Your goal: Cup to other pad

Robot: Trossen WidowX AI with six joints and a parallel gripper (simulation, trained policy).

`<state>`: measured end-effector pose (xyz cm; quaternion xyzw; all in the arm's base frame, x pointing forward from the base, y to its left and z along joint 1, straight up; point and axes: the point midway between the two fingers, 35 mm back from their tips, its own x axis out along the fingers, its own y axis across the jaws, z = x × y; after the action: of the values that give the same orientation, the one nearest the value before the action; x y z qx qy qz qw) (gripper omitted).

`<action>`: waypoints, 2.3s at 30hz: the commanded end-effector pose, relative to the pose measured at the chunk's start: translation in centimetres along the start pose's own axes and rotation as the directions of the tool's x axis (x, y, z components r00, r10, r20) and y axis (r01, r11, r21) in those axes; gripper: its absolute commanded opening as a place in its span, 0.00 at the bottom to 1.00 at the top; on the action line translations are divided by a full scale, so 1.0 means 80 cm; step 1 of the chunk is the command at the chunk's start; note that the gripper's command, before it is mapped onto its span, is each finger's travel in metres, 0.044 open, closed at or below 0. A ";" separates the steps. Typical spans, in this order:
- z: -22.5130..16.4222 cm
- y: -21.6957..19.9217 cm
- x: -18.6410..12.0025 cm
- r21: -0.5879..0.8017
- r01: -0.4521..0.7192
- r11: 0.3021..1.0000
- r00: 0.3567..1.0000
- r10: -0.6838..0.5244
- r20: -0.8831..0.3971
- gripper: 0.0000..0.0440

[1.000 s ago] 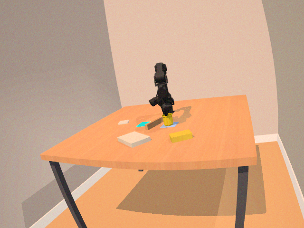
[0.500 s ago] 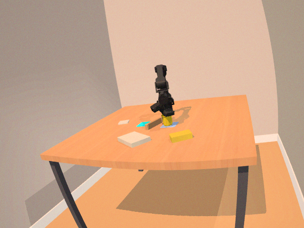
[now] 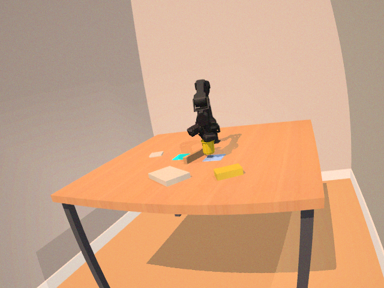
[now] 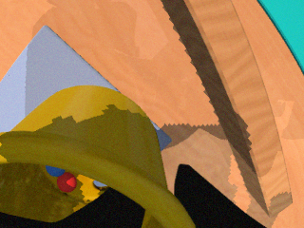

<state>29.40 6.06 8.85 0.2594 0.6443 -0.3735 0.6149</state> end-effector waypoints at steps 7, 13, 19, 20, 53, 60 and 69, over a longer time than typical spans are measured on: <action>0.014 -0.020 -0.040 0.095 -0.057 0.994 0.998 0.056 0.008 0.01; 0.028 -0.030 -0.056 0.156 -0.089 0.984 0.996 0.087 0.020 0.00; 0.046 -0.039 -0.064 0.213 -0.120 0.970 0.993 0.114 0.039 0.00; 0.049 -0.040 -0.065 0.222 -0.125 0.967 0.992 0.118 0.043 0.00; 0.133 -0.112 -0.040 0.455 -0.222 0.863 0.974 0.178 0.138 0.00; 0.136 -0.124 -0.022 0.482 -0.227 0.846 0.973 0.178 0.146 0.00; 0.133 -0.135 0.004 0.506 -0.230 0.831 0.973 0.177 0.151 0.00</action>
<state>27.51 -8.66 11.15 0.4653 0.4589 -0.4764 0.5882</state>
